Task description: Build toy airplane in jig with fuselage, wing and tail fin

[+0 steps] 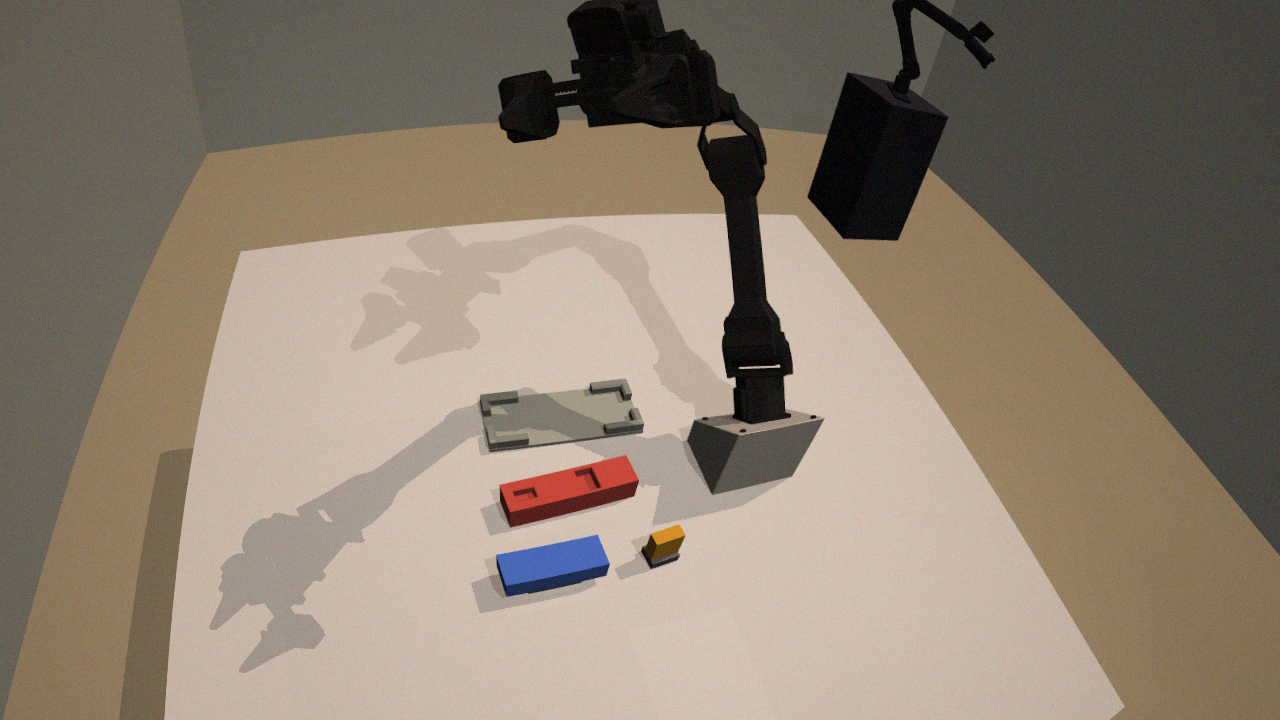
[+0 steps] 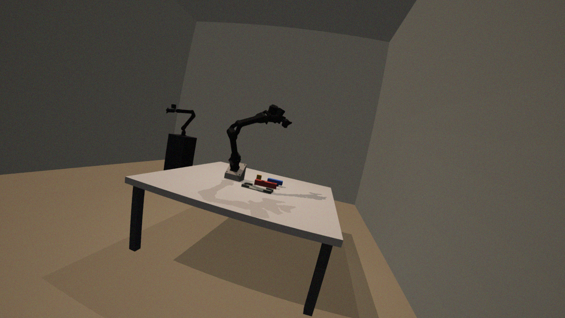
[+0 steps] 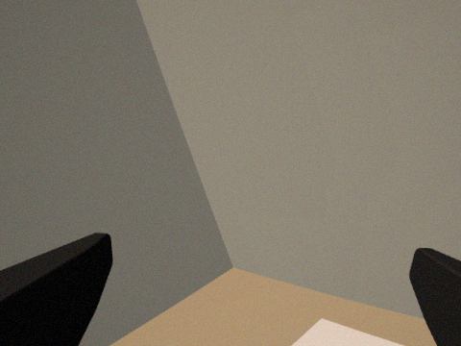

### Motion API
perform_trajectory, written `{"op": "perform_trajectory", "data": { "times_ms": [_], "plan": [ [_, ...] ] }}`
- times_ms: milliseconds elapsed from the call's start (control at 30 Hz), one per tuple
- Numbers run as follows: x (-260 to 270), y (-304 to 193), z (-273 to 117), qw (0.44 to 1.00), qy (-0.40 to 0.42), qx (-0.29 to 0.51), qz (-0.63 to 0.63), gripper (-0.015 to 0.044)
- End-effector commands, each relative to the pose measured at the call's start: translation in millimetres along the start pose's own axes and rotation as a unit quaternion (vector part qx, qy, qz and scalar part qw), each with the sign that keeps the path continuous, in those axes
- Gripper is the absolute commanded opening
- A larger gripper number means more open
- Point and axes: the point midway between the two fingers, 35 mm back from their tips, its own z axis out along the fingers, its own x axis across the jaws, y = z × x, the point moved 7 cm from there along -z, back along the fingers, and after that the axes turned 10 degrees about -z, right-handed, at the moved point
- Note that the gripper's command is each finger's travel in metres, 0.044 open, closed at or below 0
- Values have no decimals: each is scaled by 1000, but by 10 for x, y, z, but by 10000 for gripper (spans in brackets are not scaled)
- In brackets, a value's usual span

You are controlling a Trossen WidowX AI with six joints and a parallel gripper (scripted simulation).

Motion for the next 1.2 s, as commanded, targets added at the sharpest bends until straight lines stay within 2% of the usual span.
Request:
{"op": "perform_trajectory", "data": {
  "times_ms": [0, 167, 367, 500, 733, 833, 1167],
  "plan": [
    [-89, -549, 230, 992, -16, 119, 40, 440],
    [-169, -1092, 358, 967, -50, 236, 81, 440],
    [-266, -1852, 373, 901, -120, 398, 128, 440],
    [-319, -2322, 278, 839, -171, 497, 143, 440],
    [-405, -3081, -94, 687, -269, 662, 131, 440],
    [-420, -3204, -190, 654, -287, 690, 121, 440],
    [-442, -3289, -194, 654, -287, 690, 121, 440]
  ]
}}
